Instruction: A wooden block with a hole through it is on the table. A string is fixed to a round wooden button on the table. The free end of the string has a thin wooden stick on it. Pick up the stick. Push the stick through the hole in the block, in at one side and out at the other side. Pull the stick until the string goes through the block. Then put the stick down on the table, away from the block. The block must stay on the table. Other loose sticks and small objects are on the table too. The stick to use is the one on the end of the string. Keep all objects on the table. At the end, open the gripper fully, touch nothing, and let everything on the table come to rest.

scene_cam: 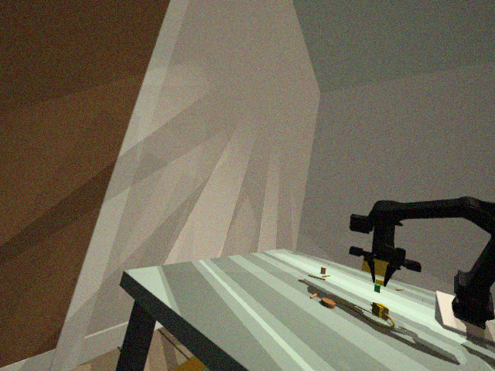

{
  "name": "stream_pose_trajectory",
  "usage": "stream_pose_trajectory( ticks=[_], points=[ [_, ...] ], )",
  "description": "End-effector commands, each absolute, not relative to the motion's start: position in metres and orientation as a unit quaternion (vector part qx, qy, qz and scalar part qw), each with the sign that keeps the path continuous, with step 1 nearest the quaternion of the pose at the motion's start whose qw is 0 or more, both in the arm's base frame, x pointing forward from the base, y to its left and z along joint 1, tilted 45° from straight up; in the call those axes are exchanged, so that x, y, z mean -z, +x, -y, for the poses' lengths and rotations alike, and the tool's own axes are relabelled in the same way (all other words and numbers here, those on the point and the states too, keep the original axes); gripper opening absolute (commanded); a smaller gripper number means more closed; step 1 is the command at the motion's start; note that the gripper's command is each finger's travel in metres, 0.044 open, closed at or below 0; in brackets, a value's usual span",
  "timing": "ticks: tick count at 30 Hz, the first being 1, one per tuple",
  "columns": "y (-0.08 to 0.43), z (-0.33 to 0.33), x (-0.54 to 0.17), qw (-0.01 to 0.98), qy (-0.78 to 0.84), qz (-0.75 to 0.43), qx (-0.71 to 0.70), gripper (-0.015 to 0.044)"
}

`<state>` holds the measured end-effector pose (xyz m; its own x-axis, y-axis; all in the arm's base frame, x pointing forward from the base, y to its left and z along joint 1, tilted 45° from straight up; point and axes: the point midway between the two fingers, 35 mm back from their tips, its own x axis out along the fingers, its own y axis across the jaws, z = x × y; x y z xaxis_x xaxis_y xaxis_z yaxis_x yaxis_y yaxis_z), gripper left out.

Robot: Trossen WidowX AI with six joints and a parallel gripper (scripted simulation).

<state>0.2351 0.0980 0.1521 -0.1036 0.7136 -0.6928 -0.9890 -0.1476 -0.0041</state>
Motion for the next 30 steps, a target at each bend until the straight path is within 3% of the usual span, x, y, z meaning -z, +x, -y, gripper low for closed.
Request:
stream_pose_trajectory(
  ticks=[1, 30],
  points=[
    [0.244, -0.091, -0.143, 0.495, -0.452, -0.038, -0.741, 0.0121],
    [0.244, -0.107, -0.126, 0.494, -0.453, -0.039, -0.741, 0.0121]
  ],
)
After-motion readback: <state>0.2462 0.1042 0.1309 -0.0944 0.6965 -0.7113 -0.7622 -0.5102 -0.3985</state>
